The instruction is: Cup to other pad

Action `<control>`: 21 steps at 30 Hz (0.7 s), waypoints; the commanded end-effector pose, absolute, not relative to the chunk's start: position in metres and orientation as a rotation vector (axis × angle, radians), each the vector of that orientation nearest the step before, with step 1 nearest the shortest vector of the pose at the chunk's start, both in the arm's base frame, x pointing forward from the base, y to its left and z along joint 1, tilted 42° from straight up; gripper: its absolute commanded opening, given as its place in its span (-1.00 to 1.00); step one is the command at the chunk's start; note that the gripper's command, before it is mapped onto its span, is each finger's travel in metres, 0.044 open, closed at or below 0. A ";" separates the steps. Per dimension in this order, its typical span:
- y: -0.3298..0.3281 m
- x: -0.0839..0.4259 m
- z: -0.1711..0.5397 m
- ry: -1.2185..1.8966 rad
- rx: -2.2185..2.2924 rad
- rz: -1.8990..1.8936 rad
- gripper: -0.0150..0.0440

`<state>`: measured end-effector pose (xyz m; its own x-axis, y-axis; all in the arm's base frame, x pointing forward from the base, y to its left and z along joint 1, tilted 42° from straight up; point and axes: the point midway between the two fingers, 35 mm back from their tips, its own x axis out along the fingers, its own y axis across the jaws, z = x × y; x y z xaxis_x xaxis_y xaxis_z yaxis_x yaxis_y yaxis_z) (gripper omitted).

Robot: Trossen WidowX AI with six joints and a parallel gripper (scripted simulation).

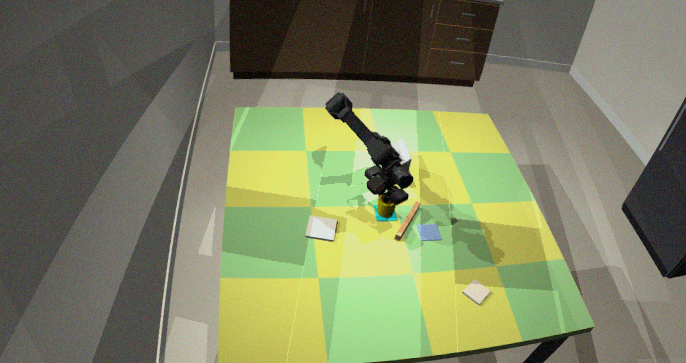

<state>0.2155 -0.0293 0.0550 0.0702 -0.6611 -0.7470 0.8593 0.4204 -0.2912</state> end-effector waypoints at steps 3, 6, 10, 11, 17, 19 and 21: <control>-0.029 0.216 0.055 0.957 0.254 -1.162 0.01; -0.028 0.216 0.056 0.957 0.254 -1.162 0.01; -0.025 0.216 0.059 0.958 0.254 -1.161 0.01; -0.024 0.216 0.060 0.958 0.253 -1.161 0.01; -0.019 0.215 0.066 0.958 0.253 -1.160 0.01; -0.017 0.215 0.067 0.959 0.253 -1.160 0.01; -0.015 0.215 0.069 0.959 0.253 -1.160 0.01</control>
